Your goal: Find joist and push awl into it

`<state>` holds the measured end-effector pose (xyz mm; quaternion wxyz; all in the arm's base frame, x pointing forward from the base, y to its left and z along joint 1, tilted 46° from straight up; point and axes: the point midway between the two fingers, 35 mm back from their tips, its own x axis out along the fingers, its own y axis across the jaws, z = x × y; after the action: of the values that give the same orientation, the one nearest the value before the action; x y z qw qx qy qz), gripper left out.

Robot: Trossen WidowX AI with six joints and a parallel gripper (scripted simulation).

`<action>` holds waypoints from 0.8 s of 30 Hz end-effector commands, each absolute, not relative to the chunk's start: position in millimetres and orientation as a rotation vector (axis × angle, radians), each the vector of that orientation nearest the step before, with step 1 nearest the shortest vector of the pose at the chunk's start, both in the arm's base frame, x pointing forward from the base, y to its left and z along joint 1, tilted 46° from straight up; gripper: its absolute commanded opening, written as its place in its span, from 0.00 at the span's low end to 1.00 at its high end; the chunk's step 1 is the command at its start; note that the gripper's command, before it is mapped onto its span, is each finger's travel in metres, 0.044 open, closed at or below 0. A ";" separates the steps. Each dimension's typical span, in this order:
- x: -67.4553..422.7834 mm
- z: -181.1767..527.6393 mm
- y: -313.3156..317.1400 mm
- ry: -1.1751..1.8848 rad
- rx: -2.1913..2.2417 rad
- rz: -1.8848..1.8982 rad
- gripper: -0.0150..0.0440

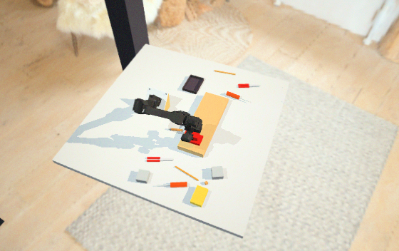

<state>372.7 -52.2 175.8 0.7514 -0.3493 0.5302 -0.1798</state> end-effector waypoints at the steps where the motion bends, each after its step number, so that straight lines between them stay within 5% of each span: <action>1: 373.8 192.8 -38.6 1.141 -0.758 -0.398 0.25; 14: 363.4 229.7 -5.9 1.137 -0.763 -0.405 0.25; 24: 377.2 181.3 56.2 1.188 -0.864 -0.203 0.25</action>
<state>373.4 30.7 196.3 0.7420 -0.3780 0.5386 -0.1286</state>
